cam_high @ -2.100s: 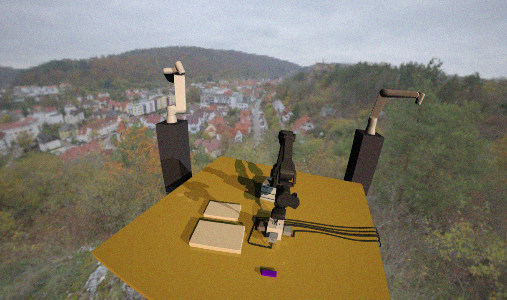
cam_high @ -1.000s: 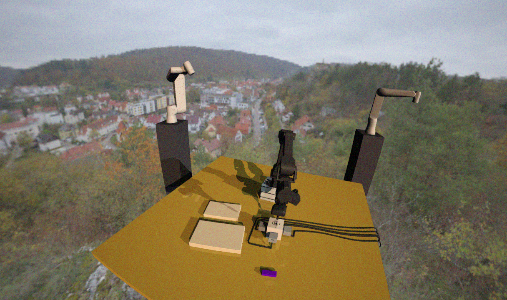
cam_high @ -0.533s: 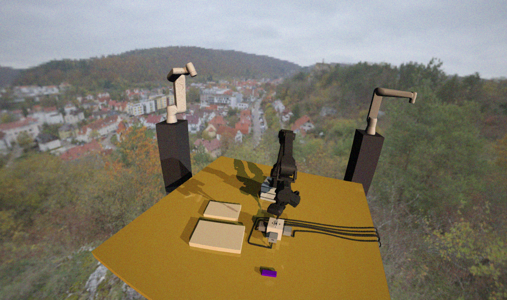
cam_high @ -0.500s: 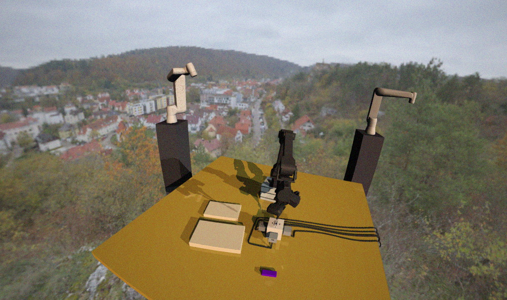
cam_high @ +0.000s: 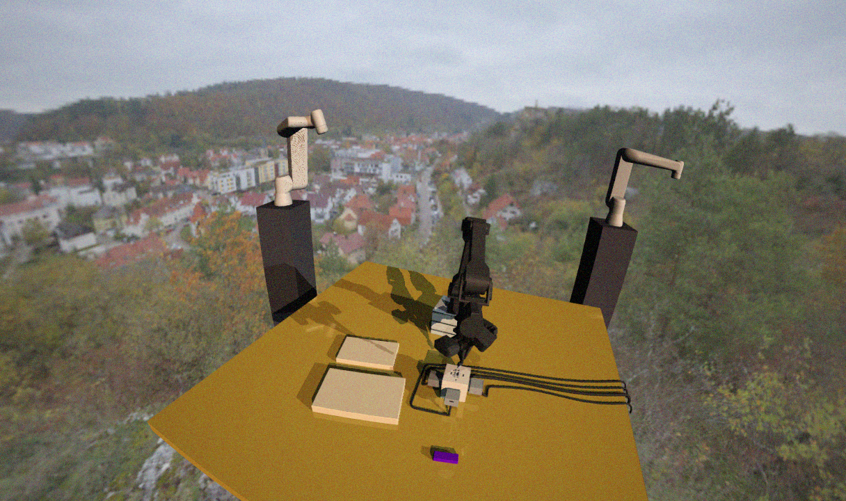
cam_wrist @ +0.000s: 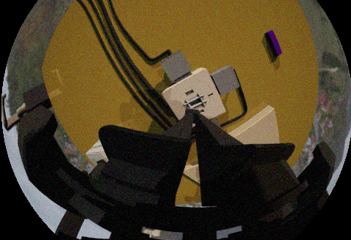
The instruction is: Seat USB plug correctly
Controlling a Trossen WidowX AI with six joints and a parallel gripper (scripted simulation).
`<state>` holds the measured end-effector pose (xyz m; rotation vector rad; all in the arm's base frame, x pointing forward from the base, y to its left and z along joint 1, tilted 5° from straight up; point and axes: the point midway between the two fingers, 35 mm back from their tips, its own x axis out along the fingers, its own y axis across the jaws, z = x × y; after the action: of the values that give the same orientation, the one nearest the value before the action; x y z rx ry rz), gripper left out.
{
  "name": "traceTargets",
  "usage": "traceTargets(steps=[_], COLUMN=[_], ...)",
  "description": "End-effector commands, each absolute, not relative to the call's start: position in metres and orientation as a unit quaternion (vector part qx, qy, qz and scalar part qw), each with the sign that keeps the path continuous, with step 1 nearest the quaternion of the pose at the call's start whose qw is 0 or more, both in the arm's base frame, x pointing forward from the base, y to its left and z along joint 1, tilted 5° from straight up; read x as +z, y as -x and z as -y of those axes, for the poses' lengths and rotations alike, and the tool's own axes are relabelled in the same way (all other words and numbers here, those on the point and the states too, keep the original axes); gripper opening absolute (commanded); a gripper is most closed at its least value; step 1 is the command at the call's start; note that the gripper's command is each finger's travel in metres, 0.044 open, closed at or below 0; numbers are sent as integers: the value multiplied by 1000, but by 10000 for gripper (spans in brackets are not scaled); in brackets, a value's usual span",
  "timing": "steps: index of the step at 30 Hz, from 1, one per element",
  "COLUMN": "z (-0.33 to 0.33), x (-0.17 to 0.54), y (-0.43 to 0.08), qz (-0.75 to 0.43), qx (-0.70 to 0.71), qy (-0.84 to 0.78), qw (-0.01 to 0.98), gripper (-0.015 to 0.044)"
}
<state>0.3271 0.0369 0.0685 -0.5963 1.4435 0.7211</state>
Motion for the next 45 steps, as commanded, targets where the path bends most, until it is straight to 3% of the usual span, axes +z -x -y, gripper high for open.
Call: traceTargets(steps=[1, 45], z=[-37, -37], x=[68, 68], y=[-327, -327], qz=[-653, -702], qx=[283, -118], qy=[227, -172], qw=[665, 682], gripper=[0, 0])
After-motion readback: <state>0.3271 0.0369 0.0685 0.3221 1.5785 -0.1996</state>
